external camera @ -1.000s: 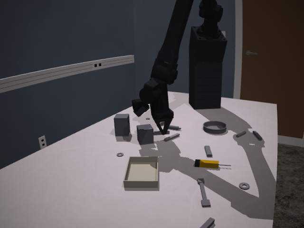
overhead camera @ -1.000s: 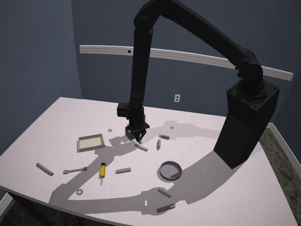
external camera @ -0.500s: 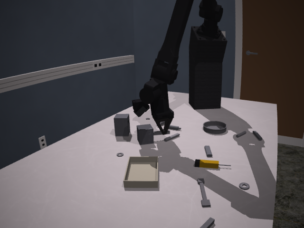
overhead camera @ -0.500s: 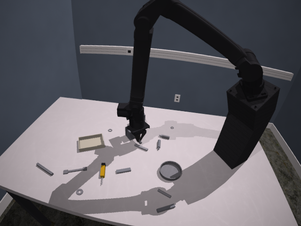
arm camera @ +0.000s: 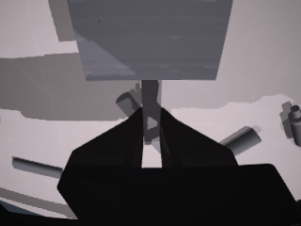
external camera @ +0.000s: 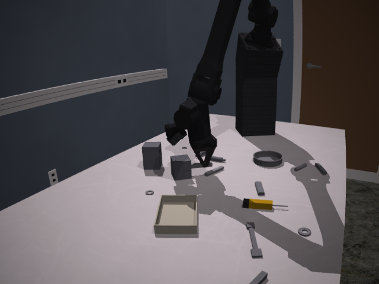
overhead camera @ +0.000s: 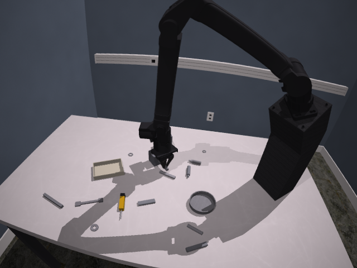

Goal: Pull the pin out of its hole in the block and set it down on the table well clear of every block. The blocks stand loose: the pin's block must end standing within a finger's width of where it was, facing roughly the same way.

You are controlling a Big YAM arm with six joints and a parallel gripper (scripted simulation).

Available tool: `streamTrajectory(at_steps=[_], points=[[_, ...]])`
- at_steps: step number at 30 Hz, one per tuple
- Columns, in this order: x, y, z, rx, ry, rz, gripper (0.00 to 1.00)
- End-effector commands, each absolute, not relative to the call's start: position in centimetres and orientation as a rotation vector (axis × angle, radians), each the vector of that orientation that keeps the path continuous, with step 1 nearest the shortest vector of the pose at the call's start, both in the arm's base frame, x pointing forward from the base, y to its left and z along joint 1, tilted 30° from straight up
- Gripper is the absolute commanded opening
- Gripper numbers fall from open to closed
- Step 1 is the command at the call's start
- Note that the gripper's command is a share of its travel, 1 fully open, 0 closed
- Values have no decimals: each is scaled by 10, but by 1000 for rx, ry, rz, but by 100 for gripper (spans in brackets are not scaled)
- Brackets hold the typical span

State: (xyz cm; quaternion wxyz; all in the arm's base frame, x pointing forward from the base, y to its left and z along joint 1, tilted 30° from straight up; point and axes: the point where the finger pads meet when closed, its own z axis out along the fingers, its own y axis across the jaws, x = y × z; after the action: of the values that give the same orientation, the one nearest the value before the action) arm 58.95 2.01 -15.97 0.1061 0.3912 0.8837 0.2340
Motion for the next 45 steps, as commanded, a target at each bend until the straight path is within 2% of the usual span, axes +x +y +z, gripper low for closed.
streamTrajectory(at_steps=[1,45], points=[[577,29,-167,1144,2650,697,0],[578,26,-164,1136,2631,700,0]])
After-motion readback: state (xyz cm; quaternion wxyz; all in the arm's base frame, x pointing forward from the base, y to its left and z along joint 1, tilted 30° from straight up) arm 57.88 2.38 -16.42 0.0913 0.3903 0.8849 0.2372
